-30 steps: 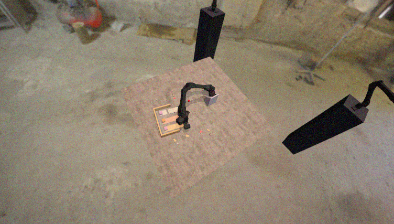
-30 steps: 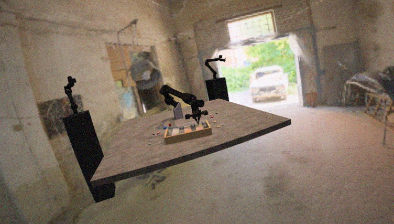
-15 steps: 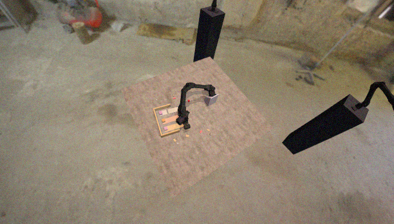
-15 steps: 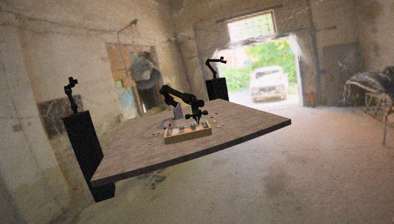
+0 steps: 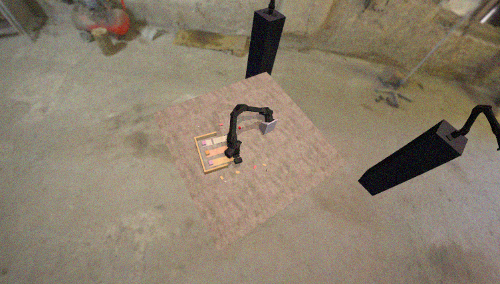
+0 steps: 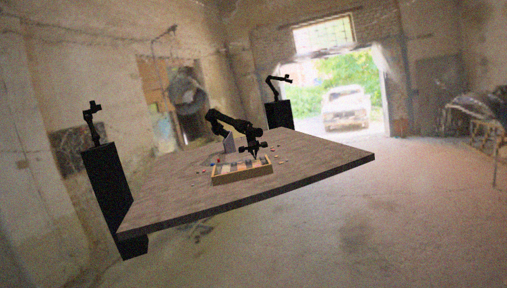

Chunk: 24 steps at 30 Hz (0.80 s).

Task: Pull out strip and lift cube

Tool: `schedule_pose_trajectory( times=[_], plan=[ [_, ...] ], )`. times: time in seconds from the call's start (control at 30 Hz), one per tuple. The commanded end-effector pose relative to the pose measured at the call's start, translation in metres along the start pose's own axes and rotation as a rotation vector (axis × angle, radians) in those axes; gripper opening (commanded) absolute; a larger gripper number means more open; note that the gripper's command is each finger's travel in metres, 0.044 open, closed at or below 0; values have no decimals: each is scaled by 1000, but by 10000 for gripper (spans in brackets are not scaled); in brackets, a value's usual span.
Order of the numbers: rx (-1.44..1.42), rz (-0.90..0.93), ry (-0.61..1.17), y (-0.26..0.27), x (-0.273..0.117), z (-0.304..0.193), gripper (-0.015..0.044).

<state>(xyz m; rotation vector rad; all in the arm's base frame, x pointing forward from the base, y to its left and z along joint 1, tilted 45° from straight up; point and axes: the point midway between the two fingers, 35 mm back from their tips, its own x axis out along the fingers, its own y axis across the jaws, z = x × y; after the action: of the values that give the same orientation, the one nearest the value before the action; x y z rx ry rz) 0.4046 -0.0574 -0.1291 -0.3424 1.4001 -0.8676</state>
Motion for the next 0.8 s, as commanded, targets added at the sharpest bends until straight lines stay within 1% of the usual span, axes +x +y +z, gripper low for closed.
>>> schedule_pose_trajectory(
  times=[0.0,0.77],
  plan=[
    [-6,-4,20,-2,5,-14,0],
    [-7,-4,21,-2,6,-49,0]
  ],
)
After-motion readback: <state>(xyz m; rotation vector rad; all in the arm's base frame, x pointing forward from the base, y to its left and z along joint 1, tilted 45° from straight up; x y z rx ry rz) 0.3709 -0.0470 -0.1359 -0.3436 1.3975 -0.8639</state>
